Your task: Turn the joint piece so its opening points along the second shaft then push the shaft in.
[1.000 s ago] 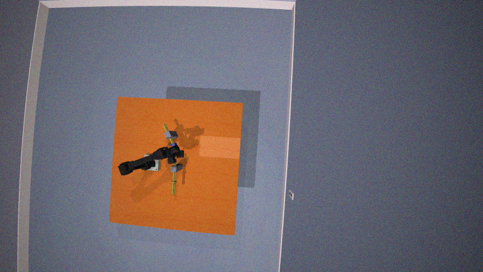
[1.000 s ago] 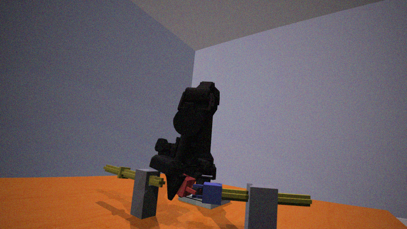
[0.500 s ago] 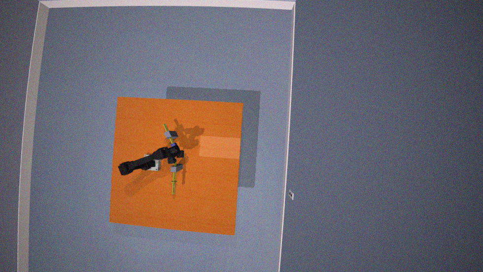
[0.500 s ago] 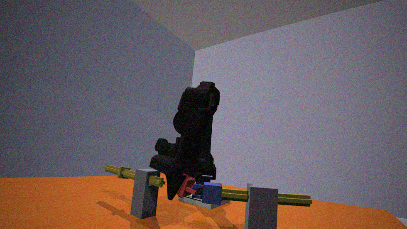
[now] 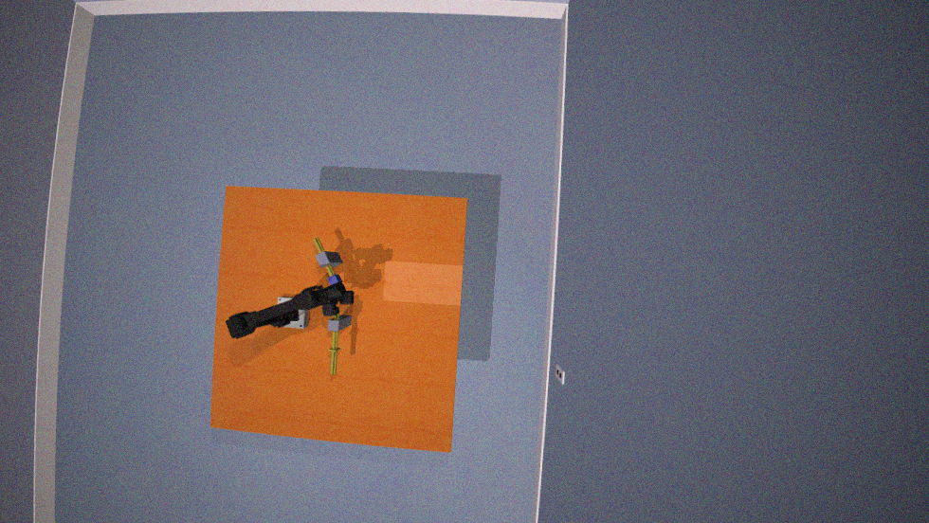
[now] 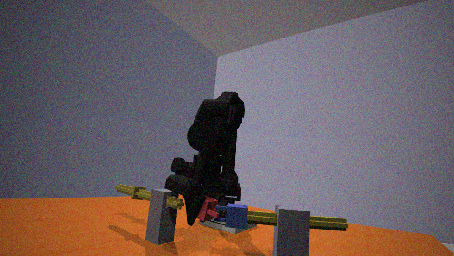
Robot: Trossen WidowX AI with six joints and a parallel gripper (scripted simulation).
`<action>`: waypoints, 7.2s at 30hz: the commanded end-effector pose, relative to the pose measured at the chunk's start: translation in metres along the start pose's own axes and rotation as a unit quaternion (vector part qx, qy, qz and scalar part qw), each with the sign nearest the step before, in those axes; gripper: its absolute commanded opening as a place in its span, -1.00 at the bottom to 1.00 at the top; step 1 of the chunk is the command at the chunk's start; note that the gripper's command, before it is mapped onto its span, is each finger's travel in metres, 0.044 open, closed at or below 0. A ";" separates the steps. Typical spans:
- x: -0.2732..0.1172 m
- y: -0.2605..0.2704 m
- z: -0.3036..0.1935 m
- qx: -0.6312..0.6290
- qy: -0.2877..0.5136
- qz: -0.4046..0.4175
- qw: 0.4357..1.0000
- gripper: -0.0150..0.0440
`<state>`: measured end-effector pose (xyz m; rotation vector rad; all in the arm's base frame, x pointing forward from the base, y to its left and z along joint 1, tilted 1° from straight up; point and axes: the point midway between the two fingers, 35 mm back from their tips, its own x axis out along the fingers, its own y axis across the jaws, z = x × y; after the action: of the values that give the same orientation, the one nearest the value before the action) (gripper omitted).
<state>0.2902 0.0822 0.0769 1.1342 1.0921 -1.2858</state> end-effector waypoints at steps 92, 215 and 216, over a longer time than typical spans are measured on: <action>-0.080 0.003 0.007 -0.251 0.011 0.016 0.968 1.00; 0.014 -0.036 0.323 0.048 0.056 0.040 0.996 1.00; 0.015 -0.036 0.323 0.048 0.056 0.040 0.996 1.00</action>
<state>0.2444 -0.2385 0.1033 1.3316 1.0840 -1.2277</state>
